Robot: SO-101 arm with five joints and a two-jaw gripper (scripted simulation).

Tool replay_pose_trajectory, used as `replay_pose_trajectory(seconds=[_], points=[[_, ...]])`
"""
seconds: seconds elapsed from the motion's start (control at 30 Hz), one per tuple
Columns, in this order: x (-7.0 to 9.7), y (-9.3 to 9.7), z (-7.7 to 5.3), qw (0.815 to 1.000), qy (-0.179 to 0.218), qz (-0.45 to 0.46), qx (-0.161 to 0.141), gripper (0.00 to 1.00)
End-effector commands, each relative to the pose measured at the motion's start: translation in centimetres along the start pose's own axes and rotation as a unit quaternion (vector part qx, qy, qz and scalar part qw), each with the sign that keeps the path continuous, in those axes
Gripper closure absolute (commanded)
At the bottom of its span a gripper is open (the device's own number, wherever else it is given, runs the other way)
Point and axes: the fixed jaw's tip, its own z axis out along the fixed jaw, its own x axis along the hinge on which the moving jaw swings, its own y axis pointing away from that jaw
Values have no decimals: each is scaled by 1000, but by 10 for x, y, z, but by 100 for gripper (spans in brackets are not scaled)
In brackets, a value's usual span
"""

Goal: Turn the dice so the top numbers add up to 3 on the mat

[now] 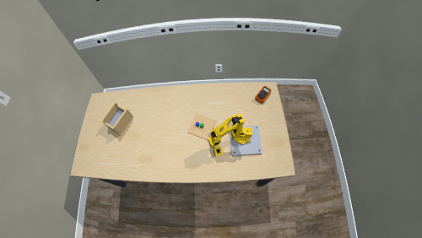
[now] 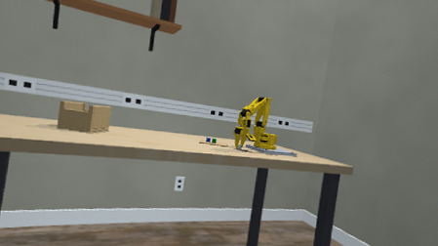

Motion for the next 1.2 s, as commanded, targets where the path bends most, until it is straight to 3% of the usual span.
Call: replay_pose_trajectory(seconds=[0.0,0.73,1.17], points=[[-1,4,4,1000,-1,-8,-10,100],[-1,4,5,1000,-1,-8,-10,100],[-1,4,5,1000,-1,-8,-10,89]])
